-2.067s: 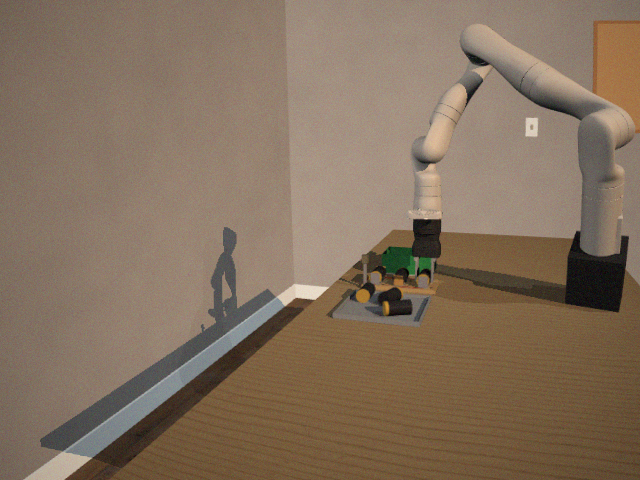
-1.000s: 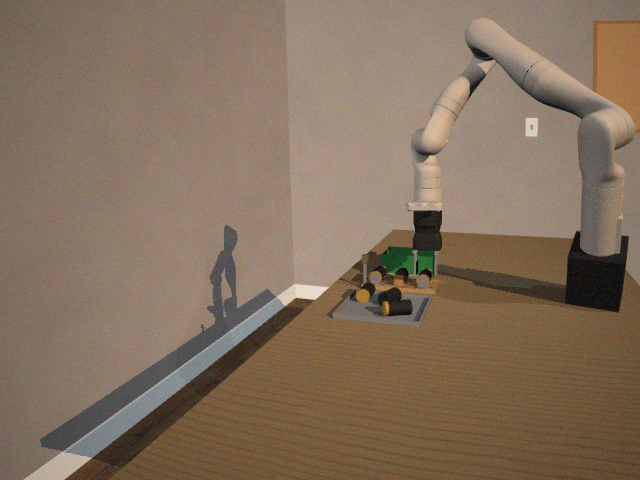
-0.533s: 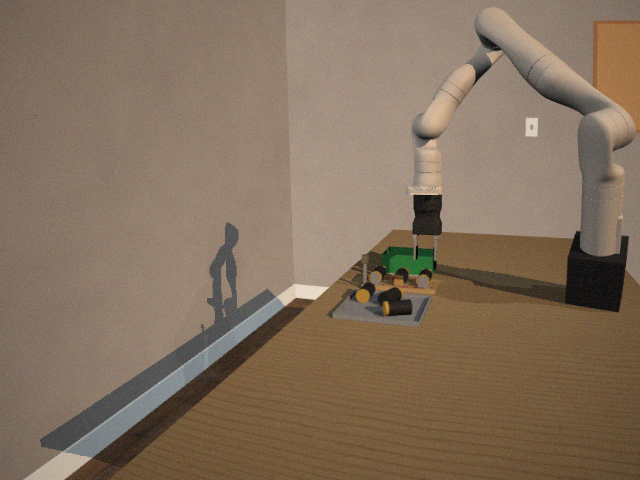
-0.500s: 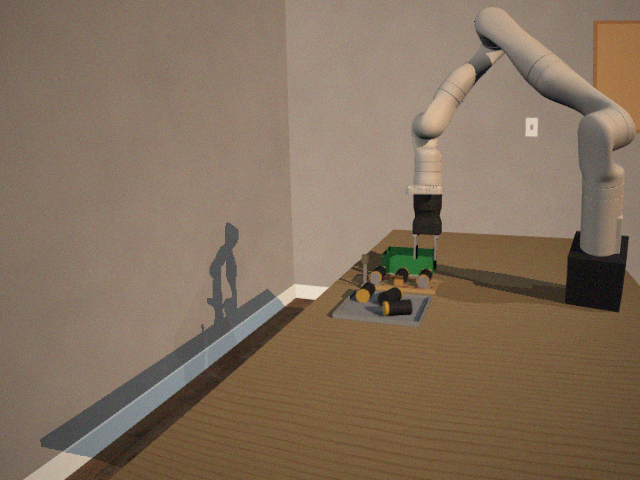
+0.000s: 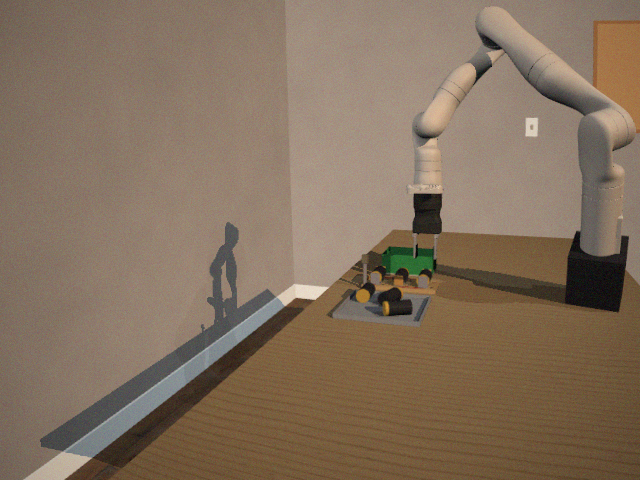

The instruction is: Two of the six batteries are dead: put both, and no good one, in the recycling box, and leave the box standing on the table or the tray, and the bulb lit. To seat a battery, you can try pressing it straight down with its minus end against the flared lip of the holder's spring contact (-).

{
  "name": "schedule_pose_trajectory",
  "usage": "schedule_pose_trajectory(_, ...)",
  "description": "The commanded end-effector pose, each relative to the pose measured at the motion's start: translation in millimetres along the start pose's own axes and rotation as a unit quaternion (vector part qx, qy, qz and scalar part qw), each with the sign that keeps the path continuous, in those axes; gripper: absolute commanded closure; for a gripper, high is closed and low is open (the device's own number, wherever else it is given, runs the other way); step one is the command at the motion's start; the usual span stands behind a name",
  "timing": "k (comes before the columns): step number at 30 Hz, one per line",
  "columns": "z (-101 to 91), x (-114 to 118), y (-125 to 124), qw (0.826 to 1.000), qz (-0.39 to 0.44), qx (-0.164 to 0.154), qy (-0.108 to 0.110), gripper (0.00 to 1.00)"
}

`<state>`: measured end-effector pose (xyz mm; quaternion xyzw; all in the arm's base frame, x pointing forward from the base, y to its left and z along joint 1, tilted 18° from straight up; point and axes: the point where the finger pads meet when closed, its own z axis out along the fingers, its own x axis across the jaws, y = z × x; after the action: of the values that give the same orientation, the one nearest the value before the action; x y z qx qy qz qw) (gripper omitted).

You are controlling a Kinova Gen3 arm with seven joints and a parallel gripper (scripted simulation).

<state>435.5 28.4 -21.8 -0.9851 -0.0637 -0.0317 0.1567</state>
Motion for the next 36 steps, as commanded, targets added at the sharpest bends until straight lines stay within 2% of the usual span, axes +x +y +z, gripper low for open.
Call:
schedule_pose_trajectory(1, -0.6, 0.6, 0.3, 1.0, 0.0, 0.0, 0.001, 0.1)
schedule_pose_trajectory(17, -2.2, 0.6, 0.3, 1.0, 0.0, 0.0, 0.001, 0.1)
schedule_pose_trajectory(20, -17.1, 0.5, 0.3, 1.0, 0.0, 0.0, 0.001, 0.1)
schedule_pose_trajectory(22, -17.1, 0.5, 0.3, 1.0, 0.0, 0.0, 0.001, 0.1)
schedule_pose_trajectory(26, -47.8, 0.5, 0.3, 1.0, 0.0, 0.0, 0.001, 0.1)
schedule_pose_trajectory(28, -56.3, 0.5, 0.3, 1.0, 0.0, 0.0, 0.001, 0.1)
schedule_pose_trajectory(36, -58.0, 4.4, 0.2, 1.0, 0.0, 0.0, 0.001, 0.1)
